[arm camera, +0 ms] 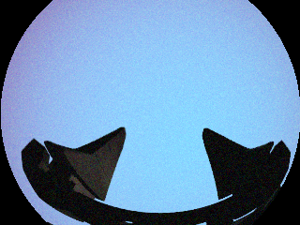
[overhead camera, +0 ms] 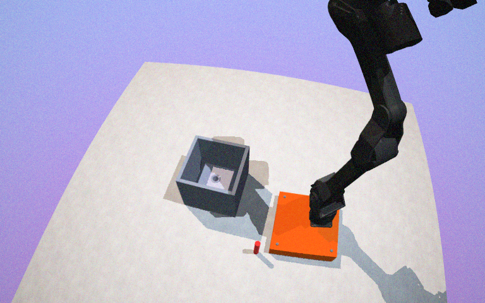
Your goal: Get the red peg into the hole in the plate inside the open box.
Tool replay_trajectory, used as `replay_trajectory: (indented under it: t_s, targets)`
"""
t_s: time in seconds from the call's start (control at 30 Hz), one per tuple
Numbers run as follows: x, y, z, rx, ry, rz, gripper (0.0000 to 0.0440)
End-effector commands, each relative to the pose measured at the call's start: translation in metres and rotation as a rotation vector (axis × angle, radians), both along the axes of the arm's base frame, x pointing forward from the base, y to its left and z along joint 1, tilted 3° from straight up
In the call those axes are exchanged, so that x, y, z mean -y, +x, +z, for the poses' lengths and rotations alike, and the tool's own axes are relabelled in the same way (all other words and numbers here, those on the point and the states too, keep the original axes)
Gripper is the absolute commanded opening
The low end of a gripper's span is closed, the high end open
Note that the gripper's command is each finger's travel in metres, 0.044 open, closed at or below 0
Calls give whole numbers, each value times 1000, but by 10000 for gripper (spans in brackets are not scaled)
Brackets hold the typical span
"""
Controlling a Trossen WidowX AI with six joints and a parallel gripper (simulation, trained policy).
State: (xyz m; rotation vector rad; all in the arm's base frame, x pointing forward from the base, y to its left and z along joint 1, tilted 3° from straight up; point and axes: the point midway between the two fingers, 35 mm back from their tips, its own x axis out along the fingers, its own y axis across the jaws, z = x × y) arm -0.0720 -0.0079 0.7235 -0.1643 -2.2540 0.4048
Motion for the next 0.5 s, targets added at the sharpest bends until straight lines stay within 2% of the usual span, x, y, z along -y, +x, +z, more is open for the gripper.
replay_trajectory:
  t_s: [0.0, 0.03, 0.47]
  targets:
    - [6, 2, 2, -5, 23, 0, 422]
    - [12, 5, 3, -12, 46, 1, 440]
    - [107, 66, 21, -218, 365, 153, 440]
